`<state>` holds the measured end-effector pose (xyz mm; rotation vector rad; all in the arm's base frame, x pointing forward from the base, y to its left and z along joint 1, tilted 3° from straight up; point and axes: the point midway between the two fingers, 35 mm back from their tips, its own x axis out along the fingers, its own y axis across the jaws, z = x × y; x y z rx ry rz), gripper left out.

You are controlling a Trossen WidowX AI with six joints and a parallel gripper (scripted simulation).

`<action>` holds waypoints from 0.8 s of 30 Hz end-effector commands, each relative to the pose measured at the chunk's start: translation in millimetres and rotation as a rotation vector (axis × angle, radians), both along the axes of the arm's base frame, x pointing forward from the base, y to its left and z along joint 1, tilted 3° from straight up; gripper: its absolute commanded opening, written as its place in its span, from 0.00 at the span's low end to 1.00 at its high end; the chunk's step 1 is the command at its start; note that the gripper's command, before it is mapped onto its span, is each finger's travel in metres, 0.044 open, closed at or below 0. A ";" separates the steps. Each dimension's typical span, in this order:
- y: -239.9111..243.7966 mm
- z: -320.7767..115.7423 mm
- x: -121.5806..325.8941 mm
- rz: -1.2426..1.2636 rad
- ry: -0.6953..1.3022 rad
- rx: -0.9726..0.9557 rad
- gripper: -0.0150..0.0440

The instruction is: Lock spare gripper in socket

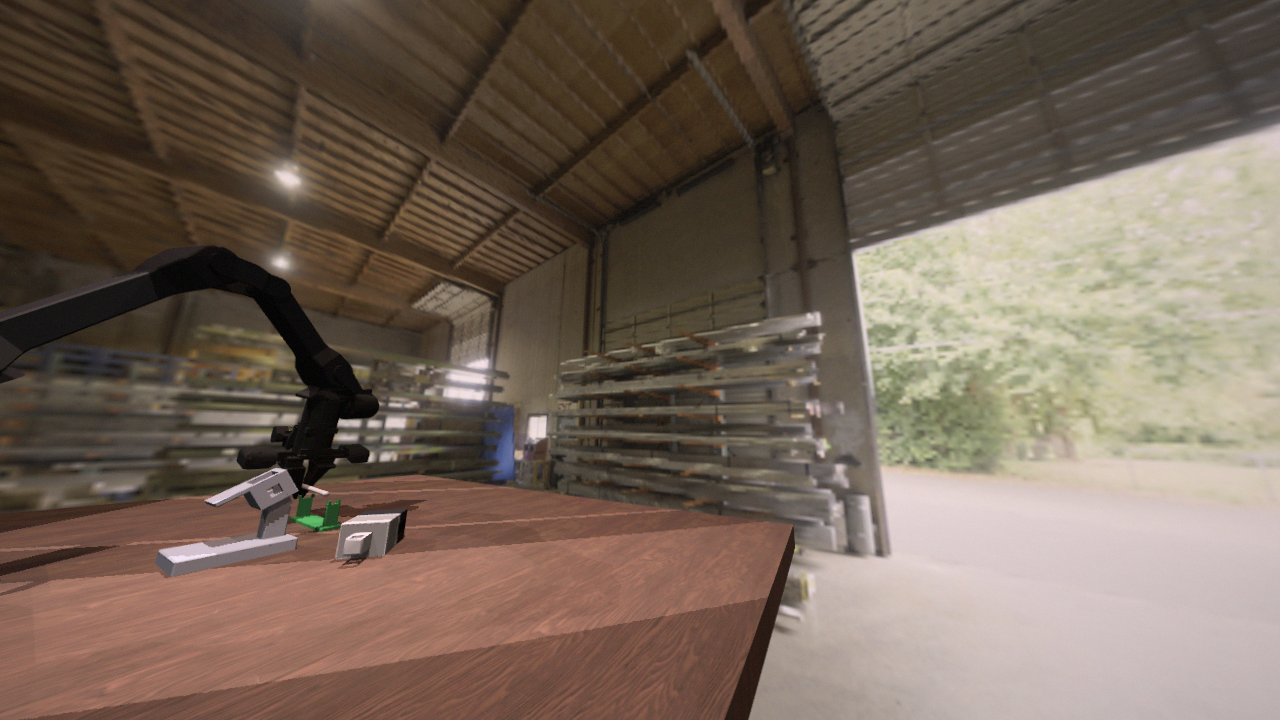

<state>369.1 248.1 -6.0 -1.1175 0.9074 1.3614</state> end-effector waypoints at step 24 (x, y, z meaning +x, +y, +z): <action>0.0 -8.4 -0.2 0.000 0.001 0.000 0.59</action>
